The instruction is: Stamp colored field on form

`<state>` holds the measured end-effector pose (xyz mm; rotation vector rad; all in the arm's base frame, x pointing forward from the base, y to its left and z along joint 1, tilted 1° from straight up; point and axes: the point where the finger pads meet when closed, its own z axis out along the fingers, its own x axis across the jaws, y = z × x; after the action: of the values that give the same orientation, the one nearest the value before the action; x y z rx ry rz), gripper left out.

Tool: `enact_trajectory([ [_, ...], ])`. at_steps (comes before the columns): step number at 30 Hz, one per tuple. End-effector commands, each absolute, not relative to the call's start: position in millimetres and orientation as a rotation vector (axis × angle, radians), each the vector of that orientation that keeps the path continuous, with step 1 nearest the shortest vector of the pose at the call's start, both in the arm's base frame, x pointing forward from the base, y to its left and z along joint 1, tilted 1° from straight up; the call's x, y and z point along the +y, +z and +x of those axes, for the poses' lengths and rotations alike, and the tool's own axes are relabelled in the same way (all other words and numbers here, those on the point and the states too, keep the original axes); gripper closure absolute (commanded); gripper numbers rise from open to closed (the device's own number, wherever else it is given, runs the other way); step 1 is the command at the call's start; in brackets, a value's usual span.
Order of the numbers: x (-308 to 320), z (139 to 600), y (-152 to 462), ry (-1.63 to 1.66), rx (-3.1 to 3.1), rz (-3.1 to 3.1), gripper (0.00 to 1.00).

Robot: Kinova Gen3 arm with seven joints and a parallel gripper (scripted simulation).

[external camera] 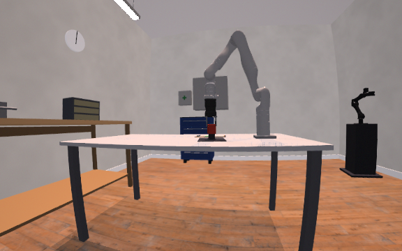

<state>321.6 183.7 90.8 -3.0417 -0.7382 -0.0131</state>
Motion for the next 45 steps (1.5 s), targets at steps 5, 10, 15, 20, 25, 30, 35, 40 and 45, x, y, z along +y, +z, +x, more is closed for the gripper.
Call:
enact_trajectory([
  [5, 183.6, 321.9, 89.5, -0.014, -0.737, -3.042, 0.00],
  [10, 183.6, 321.9, 88.2, -0.014, -0.737, -3.042, 0.00],
  [15, 183.6, 321.9, 87.5, -0.014, -0.737, -3.042, 0.00],
  [20, 183.7, 321.9, 86.3, -0.014, -0.737, -3.042, 0.00],
  [25, 183.7, 321.9, 85.0, -0.014, -0.737, -3.042, 0.00],
  [30, 183.7, 321.9, 83.8, -0.014, -0.737, -3.042, 0.00],
  [35, 183.7, 321.9, 83.1, -0.014, -0.737, -3.042, 0.00],
  [40, 183.7, 322.0, 81.9, -0.014, -0.737, -3.042, 0.00],
  [45, 183.7, 322.0, 80.7, -0.014, -0.737, -3.042, 0.00],
])
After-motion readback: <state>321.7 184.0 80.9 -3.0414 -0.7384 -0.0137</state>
